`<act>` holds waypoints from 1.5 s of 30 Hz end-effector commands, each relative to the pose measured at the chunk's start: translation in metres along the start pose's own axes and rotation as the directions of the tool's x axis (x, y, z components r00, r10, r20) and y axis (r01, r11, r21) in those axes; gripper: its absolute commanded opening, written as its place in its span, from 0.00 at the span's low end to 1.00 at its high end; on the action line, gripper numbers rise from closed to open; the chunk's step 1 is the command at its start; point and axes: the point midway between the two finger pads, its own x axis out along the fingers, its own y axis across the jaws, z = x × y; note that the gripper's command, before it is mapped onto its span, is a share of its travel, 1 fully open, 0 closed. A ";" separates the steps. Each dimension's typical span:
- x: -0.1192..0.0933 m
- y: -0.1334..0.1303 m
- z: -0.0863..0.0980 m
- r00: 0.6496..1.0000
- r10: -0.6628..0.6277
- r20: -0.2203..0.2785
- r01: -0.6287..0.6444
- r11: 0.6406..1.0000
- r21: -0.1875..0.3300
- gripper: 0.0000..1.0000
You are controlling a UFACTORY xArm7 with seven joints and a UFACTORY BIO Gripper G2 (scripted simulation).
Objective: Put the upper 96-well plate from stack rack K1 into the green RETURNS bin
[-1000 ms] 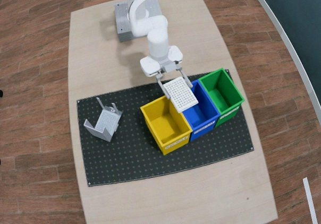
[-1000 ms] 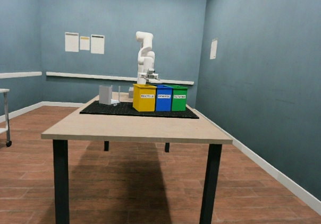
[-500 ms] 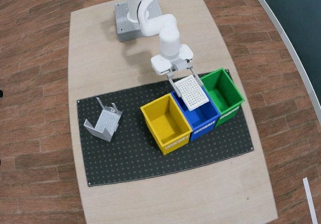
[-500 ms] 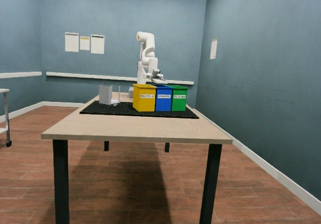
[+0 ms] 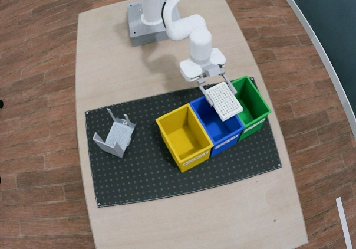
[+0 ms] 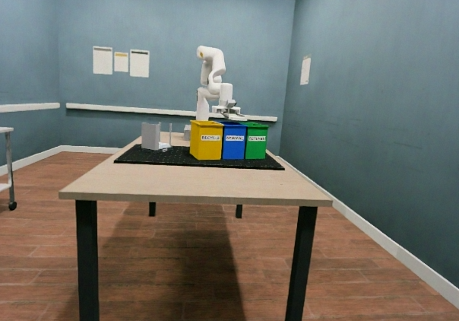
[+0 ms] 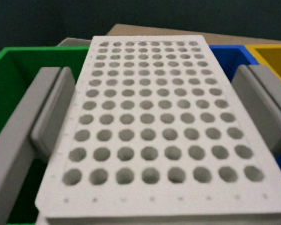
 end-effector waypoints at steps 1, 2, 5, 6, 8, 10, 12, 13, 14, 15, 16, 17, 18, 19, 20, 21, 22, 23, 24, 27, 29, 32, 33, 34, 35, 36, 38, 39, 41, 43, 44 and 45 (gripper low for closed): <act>0.004 0.011 0.001 1.000 0.000 0.002 0.000 1.000 -0.001 0.00; 0.005 0.014 0.001 1.000 0.000 0.002 0.000 1.000 0.000 0.00; 0.008 0.023 0.000 1.000 0.000 0.002 0.000 1.000 0.000 0.00; 0.009 0.027 0.000 1.000 0.000 0.002 0.000 1.000 0.000 0.00; 0.009 0.027 0.000 1.000 0.000 0.002 0.000 1.000 0.000 0.00; 0.011 0.033 0.000 1.000 0.000 0.002 0.000 1.000 0.000 0.00; 0.013 0.039 0.000 1.000 0.000 0.002 0.000 1.000 0.000 0.00; 0.014 0.043 0.000 1.000 0.000 0.002 0.000 1.000 0.000 0.00; 0.015 0.046 -0.001 1.000 0.000 0.002 0.000 1.000 0.000 0.00; 0.016 0.049 -0.001 1.000 0.000 0.002 0.000 1.000 0.000 0.00; 0.017 0.052 -0.001 1.000 0.000 0.002 0.000 1.000 0.000 0.00; 0.018 0.055 -0.001 1.000 0.000 0.002 0.000 1.000 0.000 0.00; 0.019 0.059 -0.001 1.000 0.000 0.002 0.000 1.000 0.000 0.00; 0.020 0.062 -0.001 1.000 0.000 0.002 0.000 1.000 0.000 0.00; 0.021 0.065 -0.001 1.000 0.000 0.002 0.000 1.000 0.000 0.00; 0.022 0.068 -0.001 1.000 0.000 0.002 0.000 1.000 0.000 0.00; 0.023 0.071 -0.001 1.000 0.000 0.002 0.000 1.000 0.000 0.00; 0.024 0.074 -0.002 1.000 0.000 0.002 0.000 1.000 0.000 0.00; 0.024 0.074 -0.002 1.000 0.000 0.002 0.000 1.000 0.000 0.00; 0.027 0.081 -0.002 1.000 0.000 0.002 0.000 1.000 0.000 0.00; 0.029 0.089 -0.002 1.000 0.000 0.002 0.000 1.000 0.000 0.00; 0.029 0.089 -0.002 1.000 0.000 0.002 0.000 1.000 0.000 0.00; 0.029 0.089 -0.002 1.000 0.000 0.002 0.000 1.000 0.000 0.00; 0.029 0.089 -0.002 1.000 0.000 0.002 0.000 1.000 0.000 0.00; 0.029 0.089 -0.002 1.000 0.000 0.002 0.000 1.000 0.000 0.00; 0.029 0.089 -0.002 1.000 0.000 0.002 0.000 1.000 0.000 0.00; 0.029 0.089 -0.002 1.000 -0.001 0.002 0.001 1.000 0.000 0.00; 0.029 0.089 -0.002 1.000 -0.001 0.002 0.001 1.000 0.000 0.00; 0.029 0.089 -0.002 1.000 -0.001 0.002 0.001 1.000 0.000 0.00; 0.029 0.089 -0.002 1.000 -0.001 0.002 0.001 1.000 0.000 0.00; 0.029 0.089 -0.002 1.000 -0.001 0.002 0.001 1.000 0.000 0.00; 0.029 0.089 -0.002 1.000 -0.001 0.002 0.001 1.000 0.000 0.00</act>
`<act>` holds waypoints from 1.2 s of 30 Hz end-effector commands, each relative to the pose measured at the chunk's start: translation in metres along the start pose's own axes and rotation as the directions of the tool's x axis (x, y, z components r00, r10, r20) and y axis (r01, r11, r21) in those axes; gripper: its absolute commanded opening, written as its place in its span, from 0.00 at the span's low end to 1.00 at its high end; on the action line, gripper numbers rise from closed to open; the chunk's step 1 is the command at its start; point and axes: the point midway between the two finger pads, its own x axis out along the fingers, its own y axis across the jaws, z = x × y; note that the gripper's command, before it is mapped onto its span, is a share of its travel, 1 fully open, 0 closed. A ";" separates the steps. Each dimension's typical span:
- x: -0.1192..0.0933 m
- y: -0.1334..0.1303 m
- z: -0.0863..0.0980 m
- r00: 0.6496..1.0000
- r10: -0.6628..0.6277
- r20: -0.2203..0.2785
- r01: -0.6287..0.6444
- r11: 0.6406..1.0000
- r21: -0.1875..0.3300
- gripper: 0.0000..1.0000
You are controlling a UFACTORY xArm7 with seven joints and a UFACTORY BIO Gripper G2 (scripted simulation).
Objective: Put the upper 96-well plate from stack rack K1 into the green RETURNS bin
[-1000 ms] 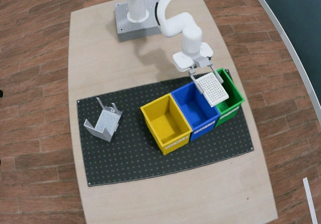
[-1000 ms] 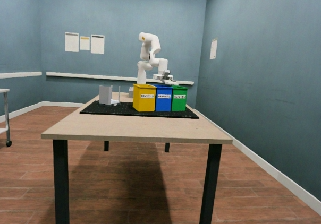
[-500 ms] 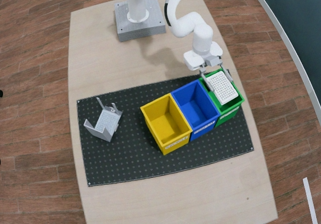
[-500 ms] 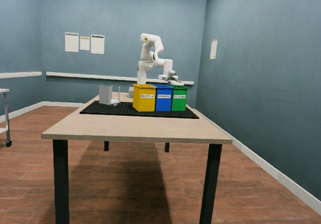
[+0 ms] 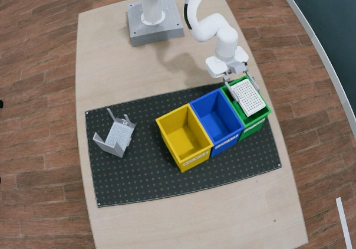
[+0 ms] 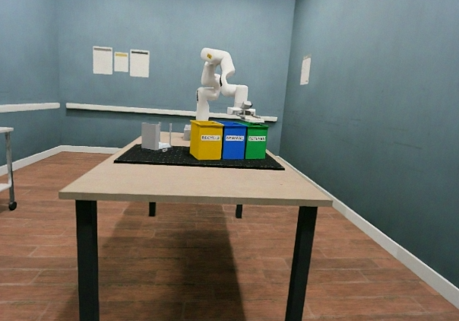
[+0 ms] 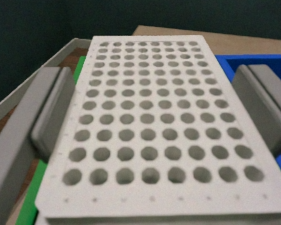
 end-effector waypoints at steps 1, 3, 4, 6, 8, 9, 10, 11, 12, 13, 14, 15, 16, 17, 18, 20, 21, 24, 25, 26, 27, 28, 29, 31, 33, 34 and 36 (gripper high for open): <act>0.001 0.000 0.002 1.000 0.000 0.003 0.000 1.000 0.001 0.00; 0.001 -0.001 0.002 1.000 0.000 0.003 0.000 1.000 0.001 0.00; 0.001 -0.001 0.002 1.000 0.000 0.003 0.000 1.000 0.001 0.00; 0.001 -0.001 0.002 1.000 0.000 0.003 0.000 1.000 0.001 0.00; 0.001 -0.001 0.002 1.000 0.000 0.003 0.000 1.000 0.001 0.00; 0.000 -0.001 0.002 1.000 0.000 0.003 0.000 1.000 0.001 0.00; 0.000 -0.001 0.002 1.000 0.000 0.003 0.000 1.000 0.001 0.00; 0.000 -0.001 0.002 1.000 0.000 0.003 0.000 1.000 0.001 0.00; 0.000 -0.001 0.002 1.000 0.000 0.003 0.000 1.000 0.001 0.00; 0.000 -0.001 0.002 1.000 0.000 0.003 0.000 1.000 0.001 0.00; 0.000 -0.001 0.002 1.000 0.000 0.003 0.000 1.000 0.001 0.00; 0.000 -0.001 0.002 1.000 0.000 0.003 0.000 1.000 0.001 0.00; 0.000 -0.001 0.002 1.000 0.000 0.003 0.000 1.000 0.001 0.00; 0.000 -0.001 0.002 1.000 0.000 0.003 0.000 1.000 0.001 0.00; 0.000 -0.001 0.002 1.000 0.000 0.003 0.000 1.000 0.001 0.00; 0.000 -0.001 0.002 1.000 0.000 0.003 0.000 1.000 0.001 0.00; 0.000 -0.001 0.000 1.000 0.000 0.003 0.000 1.000 0.001 0.00; 0.000 -0.001 -0.005 1.000 0.000 0.003 0.000 1.000 0.001 0.00; 0.000 -0.001 -0.007 1.000 0.000 0.003 0.000 1.000 0.001 0.00; 0.000 -0.001 -0.008 1.000 0.000 0.003 0.000 1.000 0.001 0.00; 0.000 -0.001 -0.010 1.000 0.000 0.003 0.000 1.000 0.001 0.00; 0.000 -0.002 -0.012 1.000 0.000 0.003 0.000 1.000 0.001 0.00; 0.000 -0.002 -0.013 1.000 0.000 0.003 0.000 1.000 0.001 0.00; 0.000 -0.002 -0.013 1.000 0.000 0.003 0.000 1.000 0.001 0.00; 0.000 -0.002 -0.017 1.000 0.000 0.003 0.000 1.000 0.001 0.00; 0.000 -0.002 -0.018 1.000 0.000 0.003 0.000 1.000 0.001 0.00; 0.000 -0.002 -0.022 1.000 0.000 0.003 0.000 1.000 0.001 0.00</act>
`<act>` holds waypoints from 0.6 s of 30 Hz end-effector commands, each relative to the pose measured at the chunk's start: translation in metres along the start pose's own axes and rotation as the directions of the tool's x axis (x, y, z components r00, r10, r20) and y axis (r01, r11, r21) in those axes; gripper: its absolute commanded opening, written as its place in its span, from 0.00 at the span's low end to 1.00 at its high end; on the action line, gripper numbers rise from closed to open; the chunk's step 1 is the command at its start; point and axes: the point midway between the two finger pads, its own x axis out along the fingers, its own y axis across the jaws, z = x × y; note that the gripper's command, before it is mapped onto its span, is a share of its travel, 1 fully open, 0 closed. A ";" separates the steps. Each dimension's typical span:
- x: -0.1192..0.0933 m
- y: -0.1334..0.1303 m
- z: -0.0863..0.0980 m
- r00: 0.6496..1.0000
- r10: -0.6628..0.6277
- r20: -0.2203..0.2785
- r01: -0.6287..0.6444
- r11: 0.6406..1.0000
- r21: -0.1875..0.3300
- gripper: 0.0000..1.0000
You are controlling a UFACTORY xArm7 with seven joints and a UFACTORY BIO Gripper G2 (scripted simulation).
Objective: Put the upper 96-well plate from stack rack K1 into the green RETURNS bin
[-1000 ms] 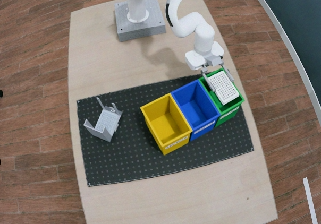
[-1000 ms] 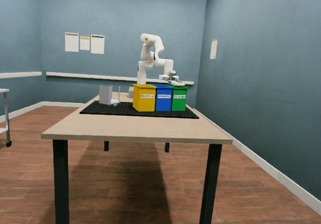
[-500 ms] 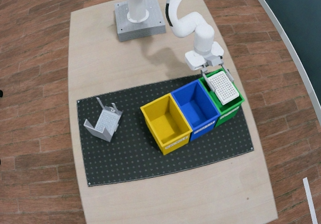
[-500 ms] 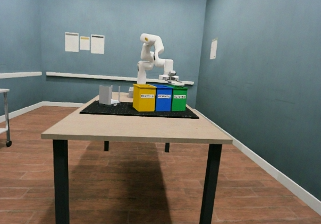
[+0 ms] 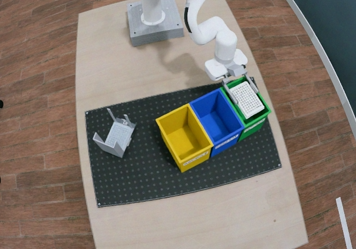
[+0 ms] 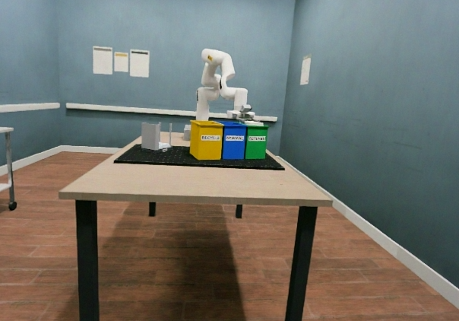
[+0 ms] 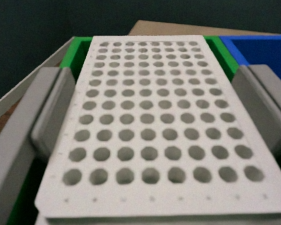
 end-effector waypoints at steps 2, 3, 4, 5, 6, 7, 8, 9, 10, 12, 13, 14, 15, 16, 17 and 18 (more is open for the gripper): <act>0.001 0.000 -0.006 1.000 0.000 0.003 0.000 1.000 0.000 0.00; 0.001 0.000 -0.008 1.000 0.000 0.003 0.000 1.000 0.000 0.00; 0.001 0.000 -0.009 1.000 0.000 0.003 0.000 1.000 0.000 0.00; 0.001 0.000 -0.011 1.000 0.000 0.003 0.000 1.000 0.000 0.00; 0.001 0.000 -0.012 1.000 0.000 0.003 0.000 1.000 0.000 0.00; 0.001 0.000 -0.012 1.000 0.000 0.003 0.000 1.000 0.000 0.00; 0.001 0.000 -0.012 1.000 0.000 0.003 0.000 1.000 0.000 0.00; 0.001 0.000 -0.012 1.000 0.000 0.003 0.000 1.000 0.000 0.00; 0.001 0.000 -0.012 1.000 0.000 0.003 0.000 1.000 0.000 0.00; 0.001 0.000 -0.012 1.000 0.000 0.003 0.000 1.000 0.000 0.00; 0.001 0.000 -0.012 1.000 0.000 0.003 0.000 1.000 0.000 0.00; 0.001 0.000 -0.012 1.000 0.000 0.002 0.000 1.000 0.000 0.00; 0.001 0.000 -0.012 1.000 0.000 0.003 0.000 1.000 0.000 0.00; 0.001 0.000 -0.012 1.000 0.000 0.003 0.000 1.000 0.000 0.00; 0.001 0.000 -0.012 1.000 0.000 0.003 0.000 1.000 0.000 0.00; 0.001 0.000 -0.012 1.000 0.000 0.003 0.000 1.000 0.000 0.00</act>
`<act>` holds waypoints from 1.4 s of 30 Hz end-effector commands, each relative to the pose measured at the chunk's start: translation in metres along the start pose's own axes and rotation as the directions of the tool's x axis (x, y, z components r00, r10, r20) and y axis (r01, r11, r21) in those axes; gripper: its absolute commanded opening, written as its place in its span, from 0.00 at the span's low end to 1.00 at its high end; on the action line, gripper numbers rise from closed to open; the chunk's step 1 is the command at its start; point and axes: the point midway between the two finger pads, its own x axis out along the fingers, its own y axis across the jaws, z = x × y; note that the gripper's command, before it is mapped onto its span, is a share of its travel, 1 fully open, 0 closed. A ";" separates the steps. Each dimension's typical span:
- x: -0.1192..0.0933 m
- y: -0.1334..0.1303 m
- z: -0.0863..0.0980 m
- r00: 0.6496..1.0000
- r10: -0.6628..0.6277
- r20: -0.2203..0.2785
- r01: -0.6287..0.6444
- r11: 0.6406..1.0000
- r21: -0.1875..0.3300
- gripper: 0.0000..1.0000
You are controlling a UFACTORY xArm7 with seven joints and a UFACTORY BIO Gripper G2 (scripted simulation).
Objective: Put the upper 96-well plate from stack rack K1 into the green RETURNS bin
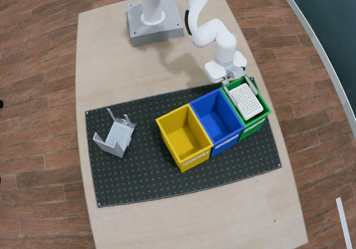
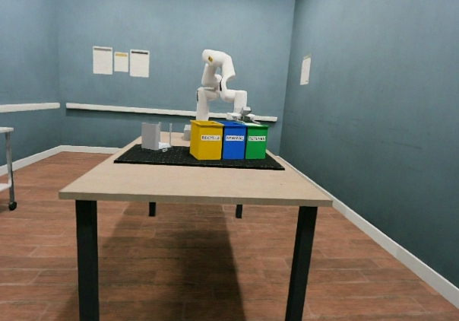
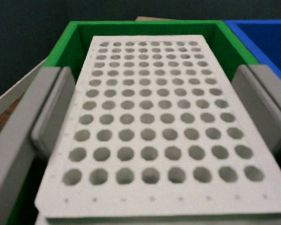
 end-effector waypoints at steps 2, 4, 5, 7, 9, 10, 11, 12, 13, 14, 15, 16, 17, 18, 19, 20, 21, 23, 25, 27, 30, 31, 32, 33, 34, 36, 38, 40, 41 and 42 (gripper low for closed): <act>0.001 0.000 0.001 1.000 0.000 0.003 0.000 1.000 0.000 0.00; 0.001 0.000 0.001 1.000 0.000 0.003 0.000 1.000 0.000 0.00; 0.001 0.000 0.001 1.000 0.000 0.003 0.000 1.000 0.000 0.00; 0.001 0.000 0.001 1.000 0.000 0.003 0.000 1.000 0.000 0.18; 0.001 0.000 0.001 1.000 0.000 0.003 0.000 1.000 0.000 0.18; 0.001 0.000 0.001 1.000 0.000 0.003 0.000 1.000 0.000 0.18; 0.001 0.000 0.001 1.000 0.000 0.003 0.000 1.000 0.000 0.18; 0.001 0.000 0.001 1.000 0.000 0.003 0.000 1.000 0.000 0.18; 0.001 0.000 0.001 1.000 0.000 0.003 0.000 1.000 0.000 0.18; 0.001 0.000 0.001 1.000 0.000 0.003 0.000 1.000 0.000 0.18; 0.001 0.000 0.001 1.000 0.000 0.003 0.000 1.000 0.000 0.18; 0.001 0.000 0.001 1.000 0.000 0.003 0.000 1.000 0.000 0.18; 0.001 0.000 0.001 1.000 0.000 0.003 0.000 1.000 0.000 0.18; 0.001 0.000 0.001 1.000 0.000 0.003 0.000 1.000 0.000 0.18; 0.001 0.000 0.001 1.000 0.000 0.003 0.000 1.000 0.000 0.18; 0.001 0.000 0.001 1.000 0.000 0.003 0.000 1.000 0.000 0.18; 0.001 0.000 0.001 1.000 0.000 0.003 0.000 1.000 0.000 0.18; 0.001 0.000 0.001 1.000 0.000 0.003 0.000 1.000 0.000 0.18; 0.001 0.000 0.001 1.000 0.000 0.003 0.000 1.000 0.000 0.18; 0.001 0.000 0.001 1.000 0.000 0.003 0.000 1.000 0.000 0.18; 0.001 0.000 0.001 1.000 0.000 0.003 0.000 1.000 0.000 0.18; 0.001 0.000 0.001 1.000 0.000 0.003 0.000 1.000 0.000 0.18; 0.001 0.000 0.001 1.000 0.000 0.003 0.000 1.000 0.000 0.18; 0.001 0.000 0.001 1.000 0.000 0.003 0.000 1.000 0.000 0.18; 0.001 0.000 0.001 1.000 0.000 0.003 0.000 1.000 0.000 0.18; 0.001 0.000 0.001 1.000 0.000 0.003 0.000 1.000 0.000 0.18; 0.001 0.000 0.001 1.000 0.000 0.003 0.000 1.000 0.000 0.18; 0.001 0.000 0.001 1.000 0.000 0.003 0.000 1.000 0.000 0.18; 0.001 0.000 0.001 1.000 0.000 0.003 0.000 1.000 0.000 0.18; 0.001 0.000 0.003 1.000 0.000 0.003 0.000 1.000 0.000 0.18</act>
